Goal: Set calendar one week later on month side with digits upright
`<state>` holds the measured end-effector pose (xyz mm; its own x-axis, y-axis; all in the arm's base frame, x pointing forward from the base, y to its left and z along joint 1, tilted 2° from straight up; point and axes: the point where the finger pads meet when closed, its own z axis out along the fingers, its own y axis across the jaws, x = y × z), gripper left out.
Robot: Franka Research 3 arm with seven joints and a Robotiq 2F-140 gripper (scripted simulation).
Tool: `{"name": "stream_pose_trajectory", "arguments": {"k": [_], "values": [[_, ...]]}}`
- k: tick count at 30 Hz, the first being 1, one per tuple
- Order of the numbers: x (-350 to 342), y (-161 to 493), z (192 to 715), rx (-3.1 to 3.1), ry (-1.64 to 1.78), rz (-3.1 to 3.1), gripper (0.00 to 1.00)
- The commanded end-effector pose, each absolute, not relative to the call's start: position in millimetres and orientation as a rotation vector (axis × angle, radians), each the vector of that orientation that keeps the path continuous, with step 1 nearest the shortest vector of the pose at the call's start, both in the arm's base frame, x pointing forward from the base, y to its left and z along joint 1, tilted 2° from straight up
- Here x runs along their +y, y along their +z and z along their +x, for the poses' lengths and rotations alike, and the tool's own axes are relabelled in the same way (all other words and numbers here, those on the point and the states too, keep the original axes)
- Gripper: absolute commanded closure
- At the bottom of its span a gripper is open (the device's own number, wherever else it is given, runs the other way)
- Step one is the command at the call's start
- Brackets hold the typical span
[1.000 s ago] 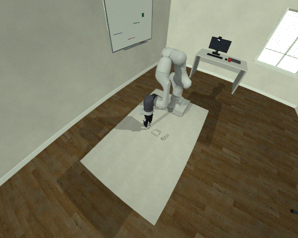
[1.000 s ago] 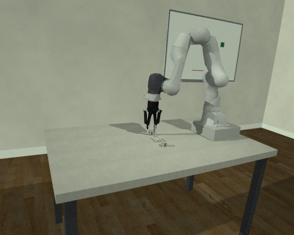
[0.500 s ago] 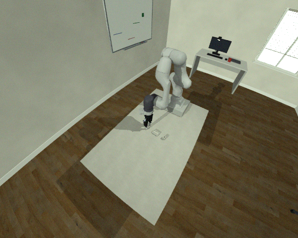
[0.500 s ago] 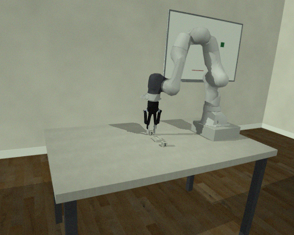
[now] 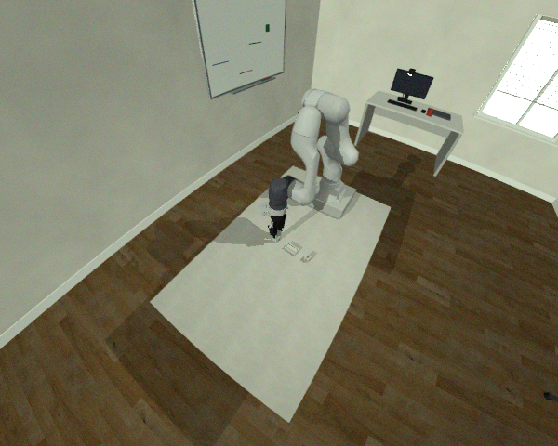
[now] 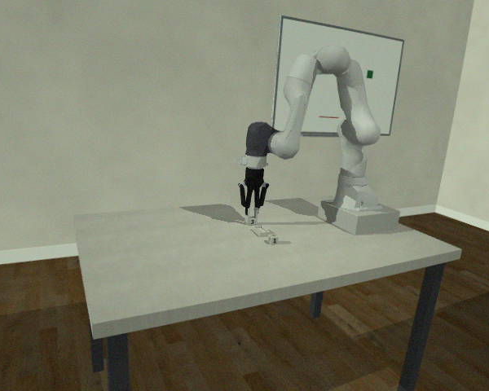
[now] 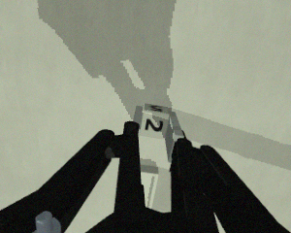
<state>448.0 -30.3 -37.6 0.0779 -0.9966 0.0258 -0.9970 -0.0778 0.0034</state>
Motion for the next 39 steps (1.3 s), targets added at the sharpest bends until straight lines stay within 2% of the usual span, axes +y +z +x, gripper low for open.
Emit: {"name": "stream_pose_trajectory", "arguments": {"k": [1,26,39], "values": [[-30.5,-37.3,449.8,-2.124,0.031,2.290,0.84],[-30.5,-35.8,449.8,-2.124,0.031,2.289,0.84],[-28.8,25.7,449.7,-2.124,0.031,2.289,0.84]]}}
